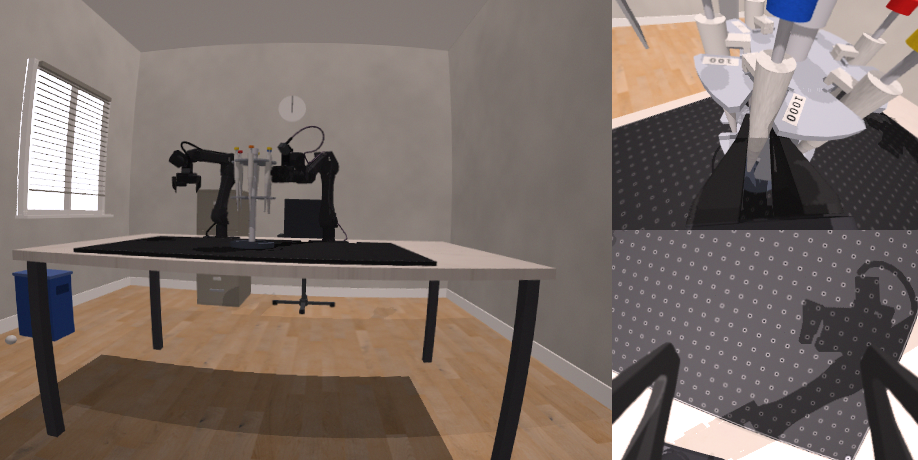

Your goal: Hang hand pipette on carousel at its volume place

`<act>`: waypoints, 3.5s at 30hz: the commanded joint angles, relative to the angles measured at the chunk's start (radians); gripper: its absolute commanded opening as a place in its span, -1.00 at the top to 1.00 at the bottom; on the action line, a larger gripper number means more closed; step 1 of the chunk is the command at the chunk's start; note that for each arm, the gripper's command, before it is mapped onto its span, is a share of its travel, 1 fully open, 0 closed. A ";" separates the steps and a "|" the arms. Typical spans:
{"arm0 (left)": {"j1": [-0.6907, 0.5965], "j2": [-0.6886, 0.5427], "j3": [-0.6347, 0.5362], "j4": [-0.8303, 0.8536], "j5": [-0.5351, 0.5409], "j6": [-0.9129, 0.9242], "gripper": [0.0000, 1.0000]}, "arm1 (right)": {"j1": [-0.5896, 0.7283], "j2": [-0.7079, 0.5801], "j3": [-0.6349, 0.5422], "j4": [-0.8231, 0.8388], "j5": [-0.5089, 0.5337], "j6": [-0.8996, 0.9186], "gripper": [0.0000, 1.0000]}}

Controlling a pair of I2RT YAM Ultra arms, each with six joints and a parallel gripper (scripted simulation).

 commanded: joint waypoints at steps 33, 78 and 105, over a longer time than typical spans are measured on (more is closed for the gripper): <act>0.009 -0.047 0.060 -0.019 0.006 0.001 0.77 | -0.010 -0.007 0.013 0.024 -0.023 -0.007 -1.00; 0.092 -0.018 0.090 -0.015 0.297 0.001 0.77 | -0.010 -0.007 0.013 0.024 -0.023 -0.007 -1.00; 0.094 -0.018 0.090 -0.014 0.297 0.000 0.77 | -0.010 -0.007 0.013 0.024 -0.023 -0.007 -1.00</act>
